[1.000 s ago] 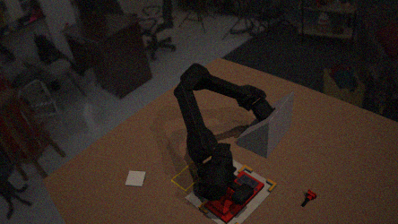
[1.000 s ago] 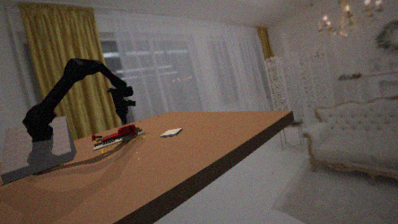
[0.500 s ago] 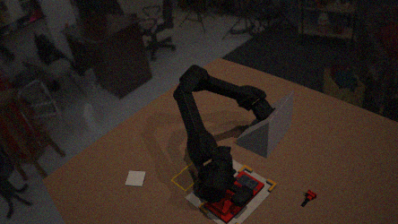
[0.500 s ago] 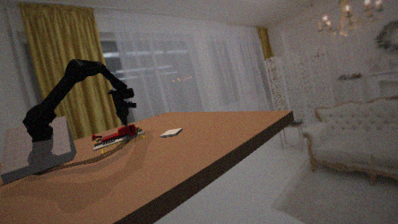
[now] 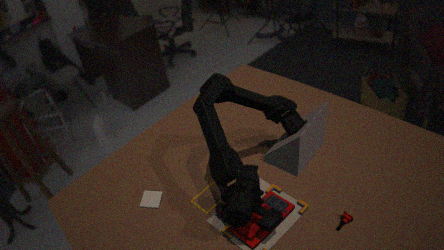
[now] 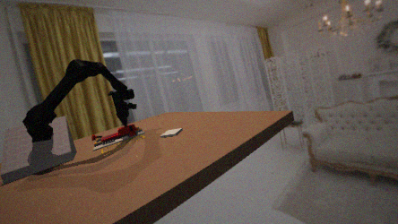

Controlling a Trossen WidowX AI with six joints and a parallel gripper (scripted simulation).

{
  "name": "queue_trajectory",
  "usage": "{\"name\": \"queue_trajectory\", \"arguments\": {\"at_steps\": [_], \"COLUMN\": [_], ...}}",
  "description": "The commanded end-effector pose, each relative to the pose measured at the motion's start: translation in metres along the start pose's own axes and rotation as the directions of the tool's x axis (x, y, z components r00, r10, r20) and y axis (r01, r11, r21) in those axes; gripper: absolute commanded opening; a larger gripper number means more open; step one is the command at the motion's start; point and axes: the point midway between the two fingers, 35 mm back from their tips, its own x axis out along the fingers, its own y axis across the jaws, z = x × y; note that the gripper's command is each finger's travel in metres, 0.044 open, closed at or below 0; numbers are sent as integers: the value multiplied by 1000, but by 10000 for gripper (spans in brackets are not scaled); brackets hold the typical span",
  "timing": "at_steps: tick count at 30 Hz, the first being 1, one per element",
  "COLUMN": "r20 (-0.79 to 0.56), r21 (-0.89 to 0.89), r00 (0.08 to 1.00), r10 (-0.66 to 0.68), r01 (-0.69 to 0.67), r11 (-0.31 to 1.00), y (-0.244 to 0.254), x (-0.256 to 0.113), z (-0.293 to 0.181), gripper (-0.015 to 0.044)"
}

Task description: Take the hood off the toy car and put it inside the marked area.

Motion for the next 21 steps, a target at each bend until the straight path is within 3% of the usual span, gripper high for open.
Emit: {"name": "queue_trajectory", "arguments": {"at_steps": [1,21], "r20": [-4,-4], "r21": [-4,-4], "r00": [1000,1000], "r10": [-7,-7], "r01": [6,7], "r11": [1000,1000], "y": [-1,-1], "x": [4,14], "z": [-1,-1], "gripper": [440,440]}}
